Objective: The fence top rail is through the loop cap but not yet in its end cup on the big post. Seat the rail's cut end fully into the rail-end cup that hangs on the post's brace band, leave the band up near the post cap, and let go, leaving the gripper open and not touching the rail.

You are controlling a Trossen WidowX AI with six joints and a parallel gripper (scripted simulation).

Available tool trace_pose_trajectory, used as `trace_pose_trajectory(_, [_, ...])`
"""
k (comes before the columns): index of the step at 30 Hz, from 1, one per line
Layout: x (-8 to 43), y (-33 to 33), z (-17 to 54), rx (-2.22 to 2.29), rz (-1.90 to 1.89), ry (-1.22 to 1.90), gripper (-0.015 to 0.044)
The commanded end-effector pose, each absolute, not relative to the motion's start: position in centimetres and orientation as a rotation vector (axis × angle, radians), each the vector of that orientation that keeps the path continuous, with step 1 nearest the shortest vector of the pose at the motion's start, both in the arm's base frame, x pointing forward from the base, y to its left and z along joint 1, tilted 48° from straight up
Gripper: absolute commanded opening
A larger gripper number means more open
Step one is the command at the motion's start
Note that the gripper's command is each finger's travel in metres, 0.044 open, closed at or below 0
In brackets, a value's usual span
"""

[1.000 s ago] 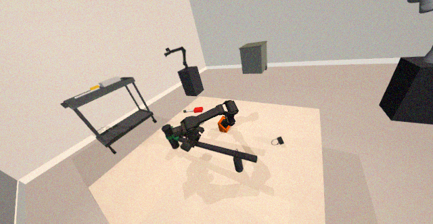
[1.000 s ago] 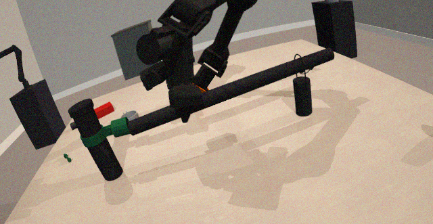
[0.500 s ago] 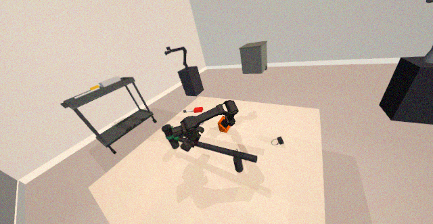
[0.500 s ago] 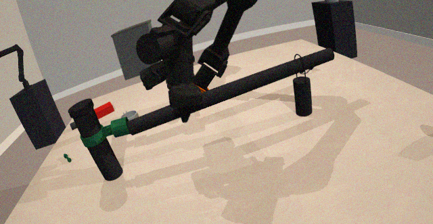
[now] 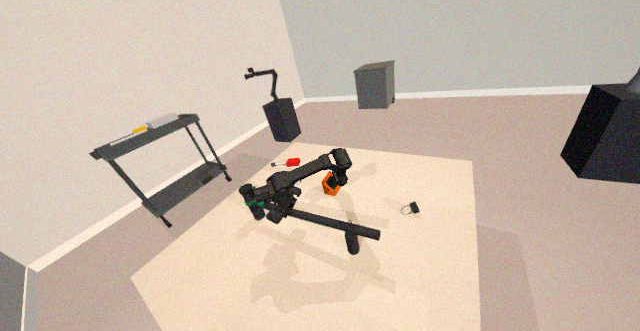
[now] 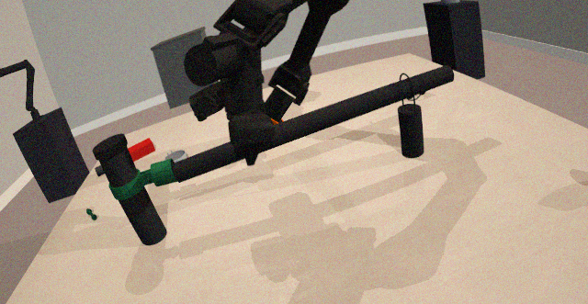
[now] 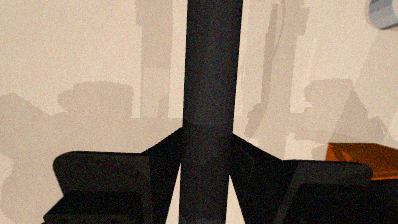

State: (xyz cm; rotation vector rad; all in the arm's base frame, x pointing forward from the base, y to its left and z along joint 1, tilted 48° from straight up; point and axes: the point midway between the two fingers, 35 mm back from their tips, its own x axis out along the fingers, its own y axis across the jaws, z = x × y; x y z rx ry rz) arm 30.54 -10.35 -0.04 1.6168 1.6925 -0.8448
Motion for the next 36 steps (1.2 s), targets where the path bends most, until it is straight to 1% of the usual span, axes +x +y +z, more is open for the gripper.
trace_pose_trajectory(1, [30.56, -11.04, 0.0, 1.614, -0.854, 1.677, 0.0])
trace_pose_trajectory(18, [30.59, -11.42, -0.01, 1.613, -0.854, 1.677, 0.0])
trace_pose_trajectory(19, [30.57, -10.47, -0.02, 1.614, -0.844, 1.701, 0.0])
trace_pose_trajectory(23, [30.57, -10.47, -0.02, 1.614, -0.844, 1.701, 0.0])
trace_pose_trajectory(36, [30.72, -11.37, -0.26, 1.613, -0.844, 1.7, 0.0])
